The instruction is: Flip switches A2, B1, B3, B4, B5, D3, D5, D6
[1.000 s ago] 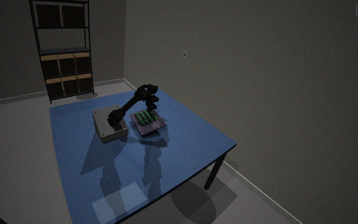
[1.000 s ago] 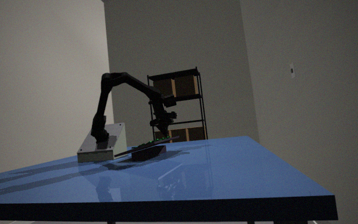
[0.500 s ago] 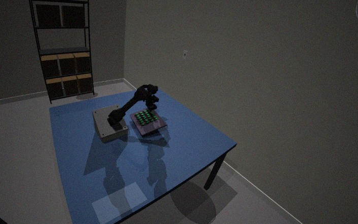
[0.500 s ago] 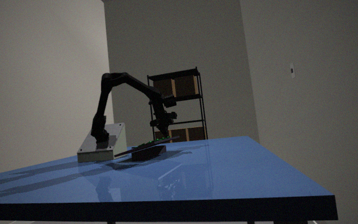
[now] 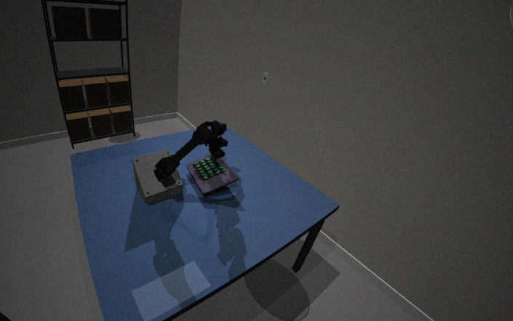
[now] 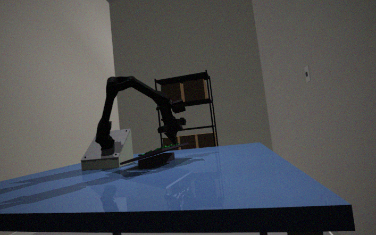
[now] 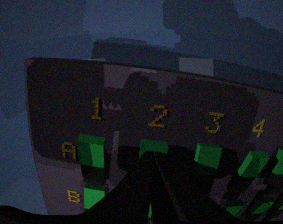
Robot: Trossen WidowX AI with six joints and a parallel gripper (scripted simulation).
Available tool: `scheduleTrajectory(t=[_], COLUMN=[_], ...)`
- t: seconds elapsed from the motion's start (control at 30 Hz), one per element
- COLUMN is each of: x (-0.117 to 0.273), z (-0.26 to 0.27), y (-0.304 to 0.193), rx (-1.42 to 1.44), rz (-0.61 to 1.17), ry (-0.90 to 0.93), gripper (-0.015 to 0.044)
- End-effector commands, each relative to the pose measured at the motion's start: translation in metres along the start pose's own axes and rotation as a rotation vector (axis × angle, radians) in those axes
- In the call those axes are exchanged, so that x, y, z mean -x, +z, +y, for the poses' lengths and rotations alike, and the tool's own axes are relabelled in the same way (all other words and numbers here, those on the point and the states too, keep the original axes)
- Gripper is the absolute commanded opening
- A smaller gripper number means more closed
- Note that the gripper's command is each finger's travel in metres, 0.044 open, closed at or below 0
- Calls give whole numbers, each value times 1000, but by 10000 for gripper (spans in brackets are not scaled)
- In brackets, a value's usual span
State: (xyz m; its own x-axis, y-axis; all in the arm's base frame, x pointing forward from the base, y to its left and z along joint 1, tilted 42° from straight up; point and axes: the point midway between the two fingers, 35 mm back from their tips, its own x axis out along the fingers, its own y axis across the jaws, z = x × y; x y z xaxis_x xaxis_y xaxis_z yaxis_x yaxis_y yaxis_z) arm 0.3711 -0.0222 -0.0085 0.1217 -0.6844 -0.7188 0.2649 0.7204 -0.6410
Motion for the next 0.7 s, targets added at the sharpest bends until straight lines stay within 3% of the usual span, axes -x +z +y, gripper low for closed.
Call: scheduleTrajectory(t=[0.0,0.17,0.33,0.5,0.67], x=[-1,3,64,64,62], z=[0,0,1,2,31], y=[0,0,-3,-5,-59], rx=[3,1,3,4,5], rz=[-2,-1,-26,-26,-24], ry=[-2,0,1,1,3], gripper=[0,0,0,0,0])
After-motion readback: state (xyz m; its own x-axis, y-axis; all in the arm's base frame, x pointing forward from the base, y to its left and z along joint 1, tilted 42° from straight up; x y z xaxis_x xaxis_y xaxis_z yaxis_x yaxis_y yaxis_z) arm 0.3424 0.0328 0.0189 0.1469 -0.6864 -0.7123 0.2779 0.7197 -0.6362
